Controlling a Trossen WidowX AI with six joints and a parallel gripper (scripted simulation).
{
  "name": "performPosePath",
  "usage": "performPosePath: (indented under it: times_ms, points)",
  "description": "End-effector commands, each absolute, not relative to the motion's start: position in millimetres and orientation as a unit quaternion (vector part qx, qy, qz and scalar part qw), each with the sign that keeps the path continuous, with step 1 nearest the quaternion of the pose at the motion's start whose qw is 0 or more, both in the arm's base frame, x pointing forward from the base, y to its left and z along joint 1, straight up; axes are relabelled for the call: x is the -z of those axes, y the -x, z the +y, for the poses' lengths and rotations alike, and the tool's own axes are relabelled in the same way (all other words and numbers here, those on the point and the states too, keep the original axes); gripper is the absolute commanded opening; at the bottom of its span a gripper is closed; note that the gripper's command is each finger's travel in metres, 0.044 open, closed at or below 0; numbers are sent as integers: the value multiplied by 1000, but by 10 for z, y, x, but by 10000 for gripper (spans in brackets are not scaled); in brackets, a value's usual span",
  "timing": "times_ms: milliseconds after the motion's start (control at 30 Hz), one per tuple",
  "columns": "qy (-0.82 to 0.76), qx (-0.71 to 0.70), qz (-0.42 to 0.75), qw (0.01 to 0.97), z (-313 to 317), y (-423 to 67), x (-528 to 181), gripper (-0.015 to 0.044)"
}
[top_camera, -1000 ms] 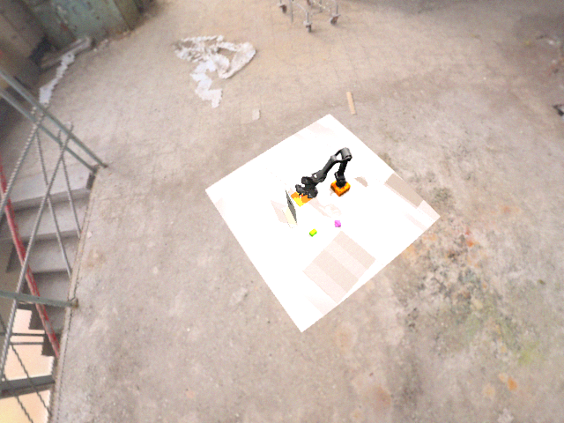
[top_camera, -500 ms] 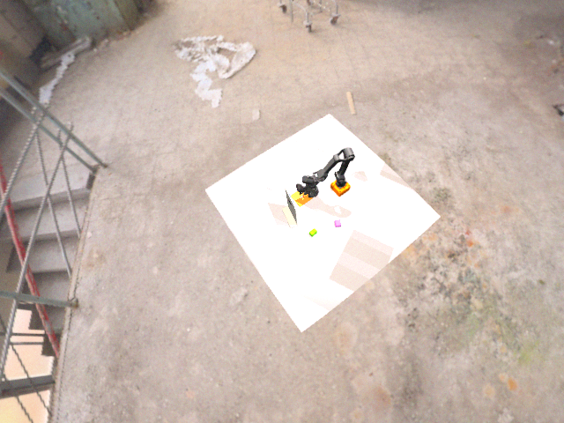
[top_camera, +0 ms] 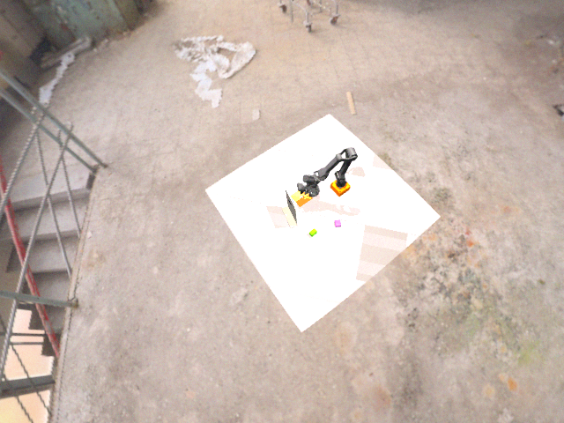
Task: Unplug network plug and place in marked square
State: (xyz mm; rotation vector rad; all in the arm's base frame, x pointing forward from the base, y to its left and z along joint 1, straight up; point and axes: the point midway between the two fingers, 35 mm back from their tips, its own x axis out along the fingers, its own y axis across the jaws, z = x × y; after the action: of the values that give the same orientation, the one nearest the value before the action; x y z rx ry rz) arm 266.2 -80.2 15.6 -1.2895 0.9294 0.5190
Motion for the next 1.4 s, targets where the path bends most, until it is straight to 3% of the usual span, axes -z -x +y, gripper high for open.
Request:
performPosePath:
  times_ms: [0, 1367]
  points:
    - [575, -228, 408, 672, -808, -2694, -240, 156]
    - [575, -228, 408, 672, -795, -2643, -903, 156]
